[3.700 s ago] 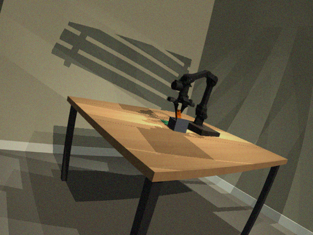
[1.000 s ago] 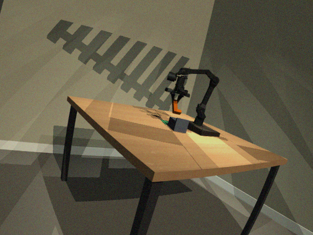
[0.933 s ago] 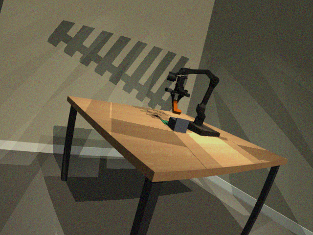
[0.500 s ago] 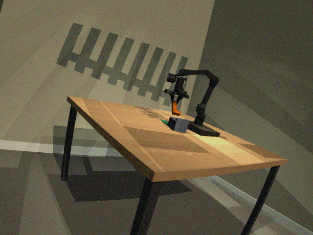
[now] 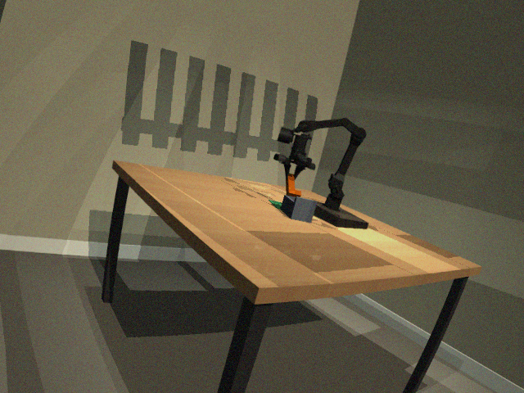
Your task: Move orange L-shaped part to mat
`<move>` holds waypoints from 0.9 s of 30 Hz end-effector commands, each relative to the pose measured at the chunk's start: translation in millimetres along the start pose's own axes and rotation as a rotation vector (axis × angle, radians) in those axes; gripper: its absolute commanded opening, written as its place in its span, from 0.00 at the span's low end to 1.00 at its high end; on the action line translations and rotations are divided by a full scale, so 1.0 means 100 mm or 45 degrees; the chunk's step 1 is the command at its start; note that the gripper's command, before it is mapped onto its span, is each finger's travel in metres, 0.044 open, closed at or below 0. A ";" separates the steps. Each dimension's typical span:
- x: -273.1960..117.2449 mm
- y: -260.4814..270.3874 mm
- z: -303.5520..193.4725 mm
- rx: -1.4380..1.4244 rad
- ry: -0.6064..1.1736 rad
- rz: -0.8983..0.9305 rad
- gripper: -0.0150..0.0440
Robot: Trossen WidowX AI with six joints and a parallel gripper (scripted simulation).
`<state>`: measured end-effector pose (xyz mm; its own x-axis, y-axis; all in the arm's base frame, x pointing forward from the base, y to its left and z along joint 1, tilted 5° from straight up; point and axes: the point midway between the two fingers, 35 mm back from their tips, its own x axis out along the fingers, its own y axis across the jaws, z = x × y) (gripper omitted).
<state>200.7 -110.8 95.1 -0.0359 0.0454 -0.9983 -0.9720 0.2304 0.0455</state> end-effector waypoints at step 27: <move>0.47 0.02 0.00 -0.005 0.002 0.008 0.25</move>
<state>199.1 -109.0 53.8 -0.0340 0.0441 -0.9984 -0.9729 0.2273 0.0432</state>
